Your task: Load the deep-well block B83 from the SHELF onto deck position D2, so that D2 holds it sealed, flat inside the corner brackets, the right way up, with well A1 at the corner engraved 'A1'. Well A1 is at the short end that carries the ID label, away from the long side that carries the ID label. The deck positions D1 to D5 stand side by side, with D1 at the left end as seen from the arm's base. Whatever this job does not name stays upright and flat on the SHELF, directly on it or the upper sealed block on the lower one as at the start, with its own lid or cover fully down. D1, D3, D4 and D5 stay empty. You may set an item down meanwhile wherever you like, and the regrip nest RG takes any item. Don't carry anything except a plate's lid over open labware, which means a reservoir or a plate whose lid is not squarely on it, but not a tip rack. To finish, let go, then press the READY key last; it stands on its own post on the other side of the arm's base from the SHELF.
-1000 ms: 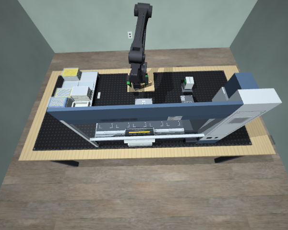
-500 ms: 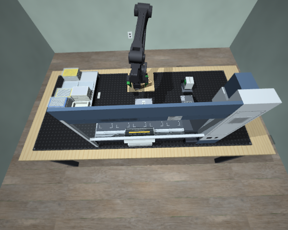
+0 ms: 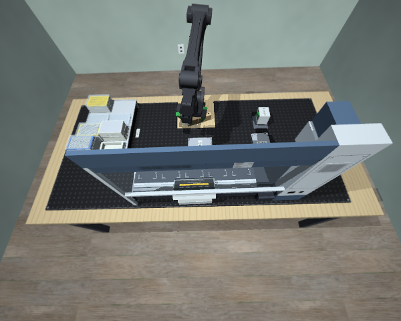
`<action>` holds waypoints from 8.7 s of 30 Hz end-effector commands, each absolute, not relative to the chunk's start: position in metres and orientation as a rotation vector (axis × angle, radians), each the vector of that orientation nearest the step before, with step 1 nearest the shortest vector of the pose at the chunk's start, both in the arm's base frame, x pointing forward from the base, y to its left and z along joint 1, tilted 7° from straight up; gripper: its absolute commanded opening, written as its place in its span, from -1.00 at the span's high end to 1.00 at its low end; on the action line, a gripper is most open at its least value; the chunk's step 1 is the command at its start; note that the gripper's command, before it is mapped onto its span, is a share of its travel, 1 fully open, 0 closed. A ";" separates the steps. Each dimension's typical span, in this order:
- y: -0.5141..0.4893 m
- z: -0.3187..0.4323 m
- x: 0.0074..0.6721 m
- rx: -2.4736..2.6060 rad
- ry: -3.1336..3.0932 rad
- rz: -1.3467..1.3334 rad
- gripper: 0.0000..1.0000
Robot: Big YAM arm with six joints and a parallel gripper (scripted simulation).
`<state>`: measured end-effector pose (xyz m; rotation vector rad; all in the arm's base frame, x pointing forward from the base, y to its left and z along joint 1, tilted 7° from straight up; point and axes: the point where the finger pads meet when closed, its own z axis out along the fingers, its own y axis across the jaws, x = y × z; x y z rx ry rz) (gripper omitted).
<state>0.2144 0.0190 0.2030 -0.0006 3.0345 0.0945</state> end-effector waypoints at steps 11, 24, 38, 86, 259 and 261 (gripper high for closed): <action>0.019 0.235 0.233 0.410 2.928 0.132 -1.00; 0.019 0.234 0.233 0.732 2.875 0.161 -1.00; 0.019 0.234 0.233 0.920 2.828 0.177 -1.00; 0.019 0.234 0.233 1.448 2.624 0.219 -1.00; -0.419 0.205 0.248 1.972 2.318 0.154 -1.00; -0.424 0.205 0.248 1.972 2.318 0.154 -1.00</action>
